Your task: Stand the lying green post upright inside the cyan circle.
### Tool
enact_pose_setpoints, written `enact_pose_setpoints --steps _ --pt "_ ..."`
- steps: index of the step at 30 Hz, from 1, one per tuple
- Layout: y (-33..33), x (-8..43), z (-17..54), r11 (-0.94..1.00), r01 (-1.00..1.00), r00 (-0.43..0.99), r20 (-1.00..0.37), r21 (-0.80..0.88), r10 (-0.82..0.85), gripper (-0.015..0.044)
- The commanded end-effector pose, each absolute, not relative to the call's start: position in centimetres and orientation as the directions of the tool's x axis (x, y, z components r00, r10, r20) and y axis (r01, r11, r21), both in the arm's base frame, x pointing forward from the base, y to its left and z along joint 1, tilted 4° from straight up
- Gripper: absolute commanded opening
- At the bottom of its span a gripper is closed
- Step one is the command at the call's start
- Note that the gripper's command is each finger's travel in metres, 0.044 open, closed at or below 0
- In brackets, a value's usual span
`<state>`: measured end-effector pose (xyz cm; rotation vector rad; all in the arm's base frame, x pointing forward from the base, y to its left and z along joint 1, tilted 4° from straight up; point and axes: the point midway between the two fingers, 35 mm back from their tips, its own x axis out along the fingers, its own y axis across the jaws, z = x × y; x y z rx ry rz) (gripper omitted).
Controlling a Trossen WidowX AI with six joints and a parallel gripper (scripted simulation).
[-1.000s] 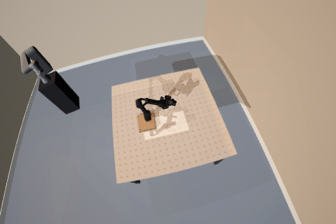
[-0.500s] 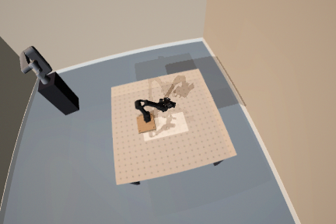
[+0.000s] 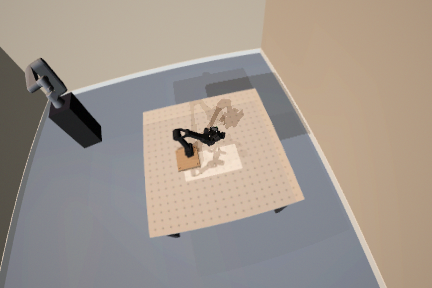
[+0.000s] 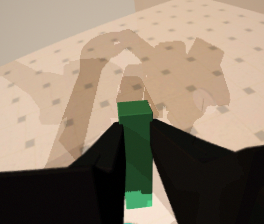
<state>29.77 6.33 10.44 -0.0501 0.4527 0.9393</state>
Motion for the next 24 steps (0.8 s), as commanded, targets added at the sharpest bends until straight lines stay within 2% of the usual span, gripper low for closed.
enact_pose_setpoints --steps 1,24 --pt "6.2 29.4 10.5 0.594 -0.79 0.51 -0.374 0.152 0.775 0.0023" --pt "5.7 27.8 11.1 0.568 -0.817 0.53 -0.252 0.105 0.809 0.0023"
